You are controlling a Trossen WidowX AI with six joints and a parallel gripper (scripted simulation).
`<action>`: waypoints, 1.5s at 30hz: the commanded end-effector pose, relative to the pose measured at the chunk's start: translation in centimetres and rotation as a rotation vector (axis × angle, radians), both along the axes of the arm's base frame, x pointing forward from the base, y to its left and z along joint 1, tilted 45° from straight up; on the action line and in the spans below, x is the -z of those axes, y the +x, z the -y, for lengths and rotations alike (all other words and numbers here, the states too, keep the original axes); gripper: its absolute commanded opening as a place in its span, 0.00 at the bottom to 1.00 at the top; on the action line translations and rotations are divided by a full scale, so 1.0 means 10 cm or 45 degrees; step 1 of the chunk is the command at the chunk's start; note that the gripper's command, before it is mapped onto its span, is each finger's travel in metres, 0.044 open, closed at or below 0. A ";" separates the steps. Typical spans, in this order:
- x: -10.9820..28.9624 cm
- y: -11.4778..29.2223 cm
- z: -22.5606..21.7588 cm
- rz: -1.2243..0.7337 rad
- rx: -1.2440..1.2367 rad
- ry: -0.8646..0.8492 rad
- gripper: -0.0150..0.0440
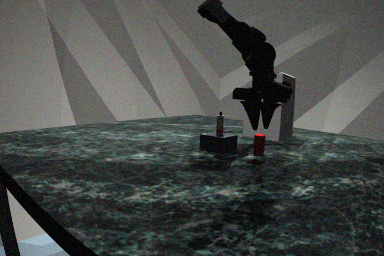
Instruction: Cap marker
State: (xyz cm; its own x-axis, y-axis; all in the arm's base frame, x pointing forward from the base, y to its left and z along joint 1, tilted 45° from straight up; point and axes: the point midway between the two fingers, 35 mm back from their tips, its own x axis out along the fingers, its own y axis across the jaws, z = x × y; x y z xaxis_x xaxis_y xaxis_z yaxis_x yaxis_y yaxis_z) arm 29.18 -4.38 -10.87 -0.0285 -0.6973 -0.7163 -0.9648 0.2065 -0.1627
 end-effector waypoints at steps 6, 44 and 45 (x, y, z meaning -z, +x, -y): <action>0.10 -0.01 0.11 -0.007 0.000 -0.006 0.68; 0.36 -0.05 0.38 -0.008 0.000 -0.011 0.40; 0.36 -0.04 0.37 -0.007 -0.002 -0.009 0.36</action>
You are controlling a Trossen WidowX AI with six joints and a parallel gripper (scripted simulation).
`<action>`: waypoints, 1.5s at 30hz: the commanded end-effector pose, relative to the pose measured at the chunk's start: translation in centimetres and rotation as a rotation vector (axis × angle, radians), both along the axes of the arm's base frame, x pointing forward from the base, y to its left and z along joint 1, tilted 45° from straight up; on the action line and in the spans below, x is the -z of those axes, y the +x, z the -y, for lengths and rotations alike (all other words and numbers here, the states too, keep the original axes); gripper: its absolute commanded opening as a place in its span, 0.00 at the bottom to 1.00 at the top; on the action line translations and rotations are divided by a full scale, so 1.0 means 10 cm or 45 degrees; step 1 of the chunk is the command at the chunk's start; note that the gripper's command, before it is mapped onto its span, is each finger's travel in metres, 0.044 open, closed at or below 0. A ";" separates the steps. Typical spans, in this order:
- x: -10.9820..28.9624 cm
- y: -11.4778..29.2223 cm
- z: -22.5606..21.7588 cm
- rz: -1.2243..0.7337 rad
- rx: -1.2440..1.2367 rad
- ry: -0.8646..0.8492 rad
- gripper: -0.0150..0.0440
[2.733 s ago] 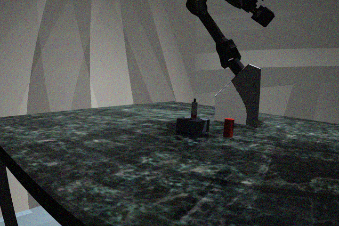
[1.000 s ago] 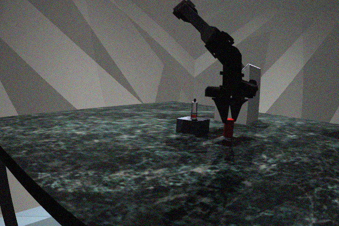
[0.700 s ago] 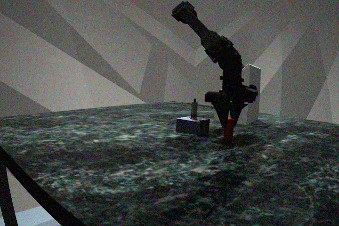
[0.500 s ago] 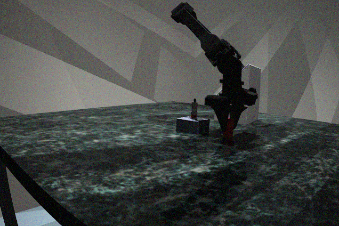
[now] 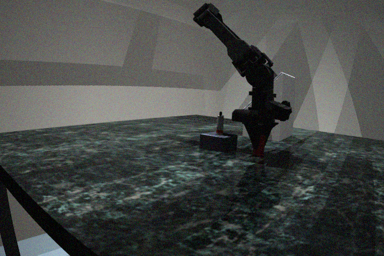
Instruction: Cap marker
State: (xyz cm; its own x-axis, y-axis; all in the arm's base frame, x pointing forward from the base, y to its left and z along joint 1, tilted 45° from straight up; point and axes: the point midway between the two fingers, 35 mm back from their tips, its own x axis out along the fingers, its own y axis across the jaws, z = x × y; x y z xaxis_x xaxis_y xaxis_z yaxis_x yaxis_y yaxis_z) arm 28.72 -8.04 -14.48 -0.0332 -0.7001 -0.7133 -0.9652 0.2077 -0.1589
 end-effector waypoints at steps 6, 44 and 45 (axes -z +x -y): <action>-0.06 0.09 -0.10 0.020 -0.036 0.017 0.25; -0.85 0.10 -0.30 0.000 -0.003 0.000 0.25; -0.88 0.10 -0.28 0.000 -0.003 0.000 0.25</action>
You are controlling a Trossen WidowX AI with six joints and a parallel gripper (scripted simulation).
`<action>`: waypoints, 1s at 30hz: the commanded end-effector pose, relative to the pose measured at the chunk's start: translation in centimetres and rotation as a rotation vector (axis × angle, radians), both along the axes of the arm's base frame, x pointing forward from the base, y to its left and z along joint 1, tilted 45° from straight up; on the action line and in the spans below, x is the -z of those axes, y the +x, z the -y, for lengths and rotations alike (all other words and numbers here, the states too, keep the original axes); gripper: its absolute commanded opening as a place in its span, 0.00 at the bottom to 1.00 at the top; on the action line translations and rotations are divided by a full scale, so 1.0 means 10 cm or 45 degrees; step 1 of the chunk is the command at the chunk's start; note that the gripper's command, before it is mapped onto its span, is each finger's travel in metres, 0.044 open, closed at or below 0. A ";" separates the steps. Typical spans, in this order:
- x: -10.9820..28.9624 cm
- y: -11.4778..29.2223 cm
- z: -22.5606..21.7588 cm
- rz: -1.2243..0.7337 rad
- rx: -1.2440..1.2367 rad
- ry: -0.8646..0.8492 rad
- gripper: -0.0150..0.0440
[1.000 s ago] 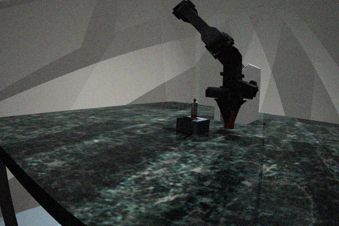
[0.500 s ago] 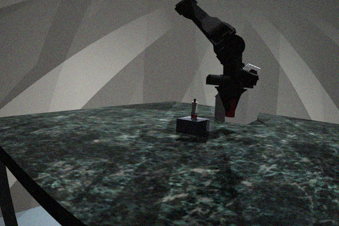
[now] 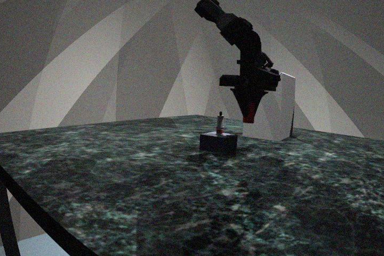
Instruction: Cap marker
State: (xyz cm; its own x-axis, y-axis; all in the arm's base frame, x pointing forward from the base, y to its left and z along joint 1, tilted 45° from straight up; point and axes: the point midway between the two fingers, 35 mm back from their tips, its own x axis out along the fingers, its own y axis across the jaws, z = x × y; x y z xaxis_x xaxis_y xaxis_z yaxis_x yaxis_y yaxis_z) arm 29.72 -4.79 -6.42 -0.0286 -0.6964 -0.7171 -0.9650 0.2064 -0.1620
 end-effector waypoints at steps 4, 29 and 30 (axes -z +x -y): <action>-0.20 0.01 0.08 -0.006 0.000 -0.007 0.25; -0.85 -0.06 0.34 -0.008 0.000 -0.012 0.25; -0.84 -0.06 0.36 -0.008 0.000 -0.012 0.25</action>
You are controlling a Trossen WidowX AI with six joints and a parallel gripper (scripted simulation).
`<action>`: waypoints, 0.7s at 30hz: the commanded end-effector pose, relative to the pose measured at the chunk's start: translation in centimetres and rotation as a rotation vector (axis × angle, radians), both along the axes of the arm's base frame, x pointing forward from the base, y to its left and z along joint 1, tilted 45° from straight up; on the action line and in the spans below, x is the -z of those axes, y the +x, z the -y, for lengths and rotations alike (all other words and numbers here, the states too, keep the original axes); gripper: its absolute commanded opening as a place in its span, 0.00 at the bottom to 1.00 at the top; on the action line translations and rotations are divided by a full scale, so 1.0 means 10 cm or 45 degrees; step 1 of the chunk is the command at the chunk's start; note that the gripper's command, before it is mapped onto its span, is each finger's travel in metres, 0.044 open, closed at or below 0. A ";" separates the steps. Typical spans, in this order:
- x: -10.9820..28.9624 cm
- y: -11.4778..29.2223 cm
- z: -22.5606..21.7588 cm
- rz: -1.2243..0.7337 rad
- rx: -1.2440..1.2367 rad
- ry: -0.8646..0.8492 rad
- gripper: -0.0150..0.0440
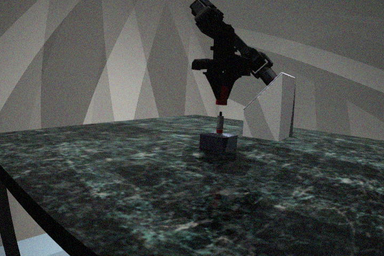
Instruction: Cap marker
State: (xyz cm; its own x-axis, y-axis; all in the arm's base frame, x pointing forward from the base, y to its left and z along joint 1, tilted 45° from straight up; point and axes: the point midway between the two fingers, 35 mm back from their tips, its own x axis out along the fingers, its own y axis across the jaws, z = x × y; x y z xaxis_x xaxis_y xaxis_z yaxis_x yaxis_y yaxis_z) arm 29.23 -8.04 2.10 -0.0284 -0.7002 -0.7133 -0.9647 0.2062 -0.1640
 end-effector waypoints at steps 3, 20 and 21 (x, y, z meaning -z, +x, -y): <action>0.03 -0.02 0.05 -0.009 0.000 -0.006 0.25; 0.20 -0.01 0.22 -0.009 -0.001 -0.005 0.25; 0.22 -0.01 0.23 -0.009 -0.001 -0.005 0.25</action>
